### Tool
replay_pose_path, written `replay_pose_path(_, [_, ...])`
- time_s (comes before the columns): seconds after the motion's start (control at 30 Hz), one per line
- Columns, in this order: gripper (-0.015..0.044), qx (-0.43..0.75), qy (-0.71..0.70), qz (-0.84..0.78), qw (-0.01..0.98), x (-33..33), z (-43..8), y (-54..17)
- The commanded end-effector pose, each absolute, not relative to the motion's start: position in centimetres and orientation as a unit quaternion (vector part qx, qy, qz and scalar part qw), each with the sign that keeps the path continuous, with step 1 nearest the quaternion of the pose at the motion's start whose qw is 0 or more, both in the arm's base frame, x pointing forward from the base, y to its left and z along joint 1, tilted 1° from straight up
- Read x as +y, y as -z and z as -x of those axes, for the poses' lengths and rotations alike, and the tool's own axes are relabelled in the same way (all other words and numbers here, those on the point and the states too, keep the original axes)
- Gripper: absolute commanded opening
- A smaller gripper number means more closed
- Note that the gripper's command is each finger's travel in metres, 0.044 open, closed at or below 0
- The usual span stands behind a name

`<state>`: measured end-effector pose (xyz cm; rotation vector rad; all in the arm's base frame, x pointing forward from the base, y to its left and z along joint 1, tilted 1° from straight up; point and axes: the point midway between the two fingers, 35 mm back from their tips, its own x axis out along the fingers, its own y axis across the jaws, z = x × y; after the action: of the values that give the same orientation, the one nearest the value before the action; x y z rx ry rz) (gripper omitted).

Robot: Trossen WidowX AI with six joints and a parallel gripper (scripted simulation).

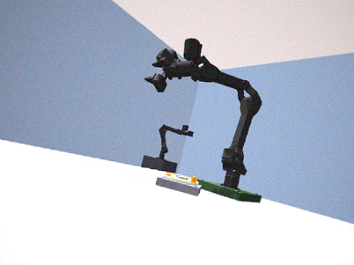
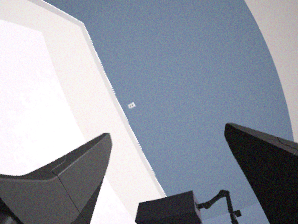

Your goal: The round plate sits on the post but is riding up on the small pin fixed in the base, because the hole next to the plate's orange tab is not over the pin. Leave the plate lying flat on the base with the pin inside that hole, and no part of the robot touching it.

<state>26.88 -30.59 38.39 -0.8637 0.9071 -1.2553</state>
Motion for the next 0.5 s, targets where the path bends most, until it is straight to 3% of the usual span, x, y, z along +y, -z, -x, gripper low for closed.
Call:
replay_pose_path(0.0, [0.0374,0.397,0.539,0.378,0.640,-30.4,-27.4,-38.0])
replay_pose_path(0.1, [0.0295,0.407,0.419,0.364,0.726,-27.2,-32.8,-32.5])
replay_pose_path(0.23, [0.0190,0.428,0.325,0.320,0.780,-23.6,-36.0,-27.6])
replay_pose_path(0.47, [0.0006,0.516,0.161,0.169,0.824,-14.6,-38.3,-18.1])
